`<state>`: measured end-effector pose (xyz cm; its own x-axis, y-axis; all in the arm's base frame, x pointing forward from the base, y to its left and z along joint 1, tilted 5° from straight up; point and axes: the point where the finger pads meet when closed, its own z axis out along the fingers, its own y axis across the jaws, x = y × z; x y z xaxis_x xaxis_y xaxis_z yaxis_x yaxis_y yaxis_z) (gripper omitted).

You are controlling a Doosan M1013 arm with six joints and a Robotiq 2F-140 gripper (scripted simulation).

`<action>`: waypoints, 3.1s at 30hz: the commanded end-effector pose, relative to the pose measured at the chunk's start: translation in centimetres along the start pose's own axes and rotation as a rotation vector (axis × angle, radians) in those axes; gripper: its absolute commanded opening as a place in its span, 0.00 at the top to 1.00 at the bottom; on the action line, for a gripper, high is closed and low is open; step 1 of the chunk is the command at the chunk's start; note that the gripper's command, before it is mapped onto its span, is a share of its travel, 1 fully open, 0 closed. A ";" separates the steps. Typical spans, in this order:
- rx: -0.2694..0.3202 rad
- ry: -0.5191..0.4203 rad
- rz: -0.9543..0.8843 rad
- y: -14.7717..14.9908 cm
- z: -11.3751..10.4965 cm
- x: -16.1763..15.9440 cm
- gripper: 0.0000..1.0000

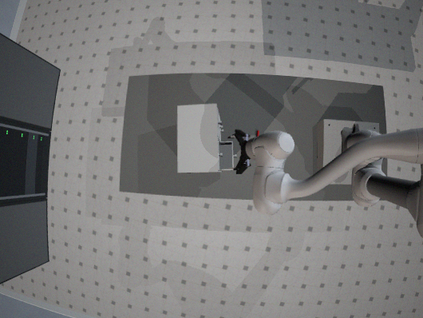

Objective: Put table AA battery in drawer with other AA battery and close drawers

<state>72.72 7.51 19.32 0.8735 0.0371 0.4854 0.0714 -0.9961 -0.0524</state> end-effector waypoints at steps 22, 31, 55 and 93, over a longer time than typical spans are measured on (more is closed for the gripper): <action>0.000 0.000 0.000 0.0 0.0 0.0 0.00; 0.000 0.000 0.000 0.0 0.0 0.0 0.00; 0.011 -0.334 0.002 0.1 -9.7 -3.2 0.00; 0.014 -0.455 0.003 -0.8 -13.6 -22.6 0.00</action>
<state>46.29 6.32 20.31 0.9965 0.0693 0.0472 0.0724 -0.9951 -0.0668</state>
